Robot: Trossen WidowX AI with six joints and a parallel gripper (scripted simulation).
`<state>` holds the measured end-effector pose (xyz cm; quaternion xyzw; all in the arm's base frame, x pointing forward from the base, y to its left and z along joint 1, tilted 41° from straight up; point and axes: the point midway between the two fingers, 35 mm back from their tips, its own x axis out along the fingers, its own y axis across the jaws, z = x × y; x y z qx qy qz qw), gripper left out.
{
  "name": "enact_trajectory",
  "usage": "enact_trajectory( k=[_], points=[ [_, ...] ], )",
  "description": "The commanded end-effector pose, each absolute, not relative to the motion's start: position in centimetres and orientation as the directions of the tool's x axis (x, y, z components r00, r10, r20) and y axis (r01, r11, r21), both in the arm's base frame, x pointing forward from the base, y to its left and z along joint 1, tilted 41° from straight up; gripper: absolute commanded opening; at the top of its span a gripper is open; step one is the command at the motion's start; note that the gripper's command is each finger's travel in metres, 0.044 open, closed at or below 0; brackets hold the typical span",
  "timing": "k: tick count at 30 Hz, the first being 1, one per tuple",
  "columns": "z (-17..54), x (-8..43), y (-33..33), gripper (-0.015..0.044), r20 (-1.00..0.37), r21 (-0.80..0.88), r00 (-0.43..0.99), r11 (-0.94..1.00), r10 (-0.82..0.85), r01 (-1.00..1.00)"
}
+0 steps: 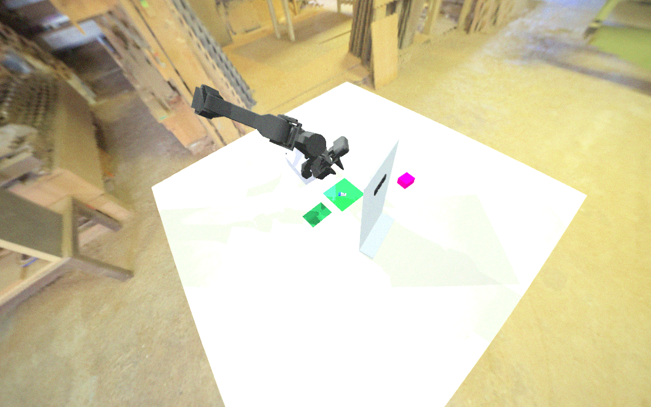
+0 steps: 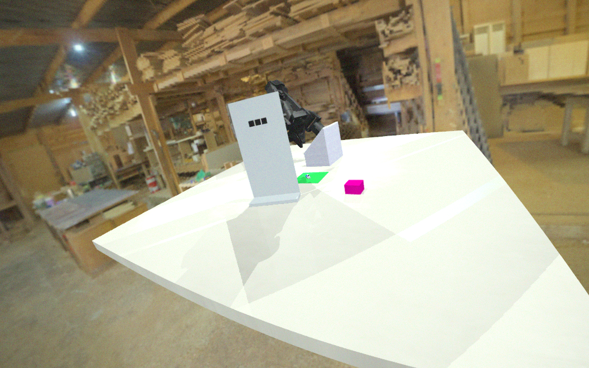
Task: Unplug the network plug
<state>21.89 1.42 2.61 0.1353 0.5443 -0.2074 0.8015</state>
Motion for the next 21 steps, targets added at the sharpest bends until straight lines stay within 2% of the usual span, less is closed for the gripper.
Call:
enact_trajectory(
  k=[1, 21],
  points=[
    [3.9, 22.2, 2.4, 0.0156, -0.928, -0.008, 0.323, 0.875, -0.187, 0.484],
    [9.5, 21.8, 7.2, 0.0156, -0.926, -0.008, 0.327, 0.874, -0.190, 0.486]
  ],
)
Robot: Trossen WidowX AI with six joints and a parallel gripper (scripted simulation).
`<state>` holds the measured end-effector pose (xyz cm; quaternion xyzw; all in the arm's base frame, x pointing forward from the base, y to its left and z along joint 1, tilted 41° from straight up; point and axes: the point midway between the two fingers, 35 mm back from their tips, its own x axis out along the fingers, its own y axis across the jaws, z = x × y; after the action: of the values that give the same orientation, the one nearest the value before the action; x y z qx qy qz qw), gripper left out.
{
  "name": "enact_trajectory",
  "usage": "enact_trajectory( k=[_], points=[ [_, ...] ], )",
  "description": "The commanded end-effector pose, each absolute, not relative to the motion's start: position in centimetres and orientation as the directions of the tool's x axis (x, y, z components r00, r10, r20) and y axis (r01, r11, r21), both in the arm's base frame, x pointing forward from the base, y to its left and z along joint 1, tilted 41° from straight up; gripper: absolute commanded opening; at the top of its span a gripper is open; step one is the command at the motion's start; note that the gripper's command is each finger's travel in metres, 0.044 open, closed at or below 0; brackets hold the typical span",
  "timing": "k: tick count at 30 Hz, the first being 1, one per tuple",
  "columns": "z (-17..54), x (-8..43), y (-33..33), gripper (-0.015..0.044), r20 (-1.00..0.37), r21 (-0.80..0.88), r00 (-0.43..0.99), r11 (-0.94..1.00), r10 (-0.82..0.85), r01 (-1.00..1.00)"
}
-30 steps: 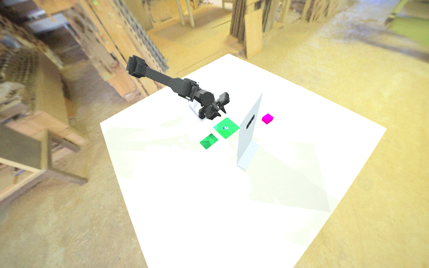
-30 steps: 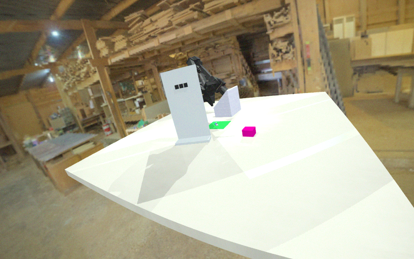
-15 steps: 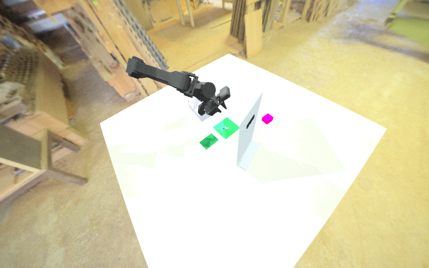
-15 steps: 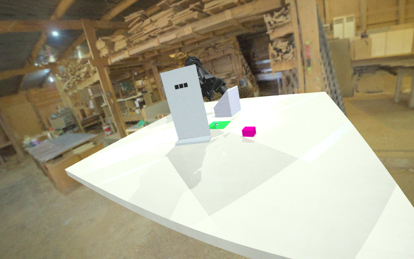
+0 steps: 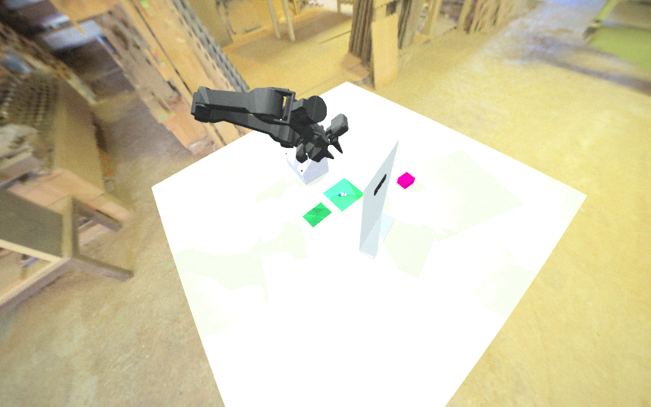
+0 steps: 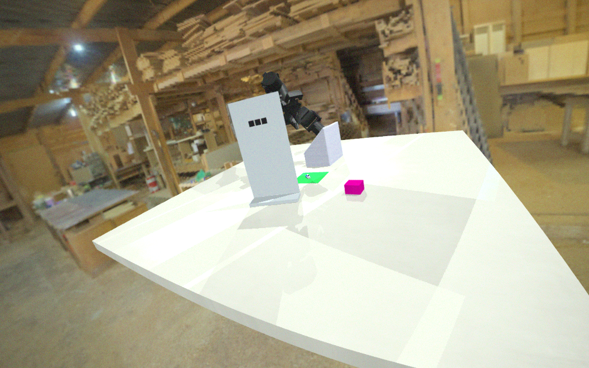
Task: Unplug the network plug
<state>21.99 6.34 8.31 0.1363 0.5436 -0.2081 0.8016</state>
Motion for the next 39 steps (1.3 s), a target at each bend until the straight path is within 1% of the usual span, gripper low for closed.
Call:
enact_trajectory(
  k=[1, 4, 15, 39],
  points=[
    [9.79, 21.72, 7.33, 0.0156, -0.926, -0.007, 0.328, 0.874, -0.190, 0.486],
    [9.98, 21.67, 7.47, 0.0156, -0.925, -0.007, 0.328, 0.874, -0.190, 0.486],
    [9.98, 21.67, 7.47, 0.0440, -0.925, -0.007, 0.328, 0.874, -0.190, 0.486],
    [9.98, 21.67, 7.47, 0.0440, -0.925, -0.007, 0.328, 0.874, -0.190, 0.486]
  ],
)
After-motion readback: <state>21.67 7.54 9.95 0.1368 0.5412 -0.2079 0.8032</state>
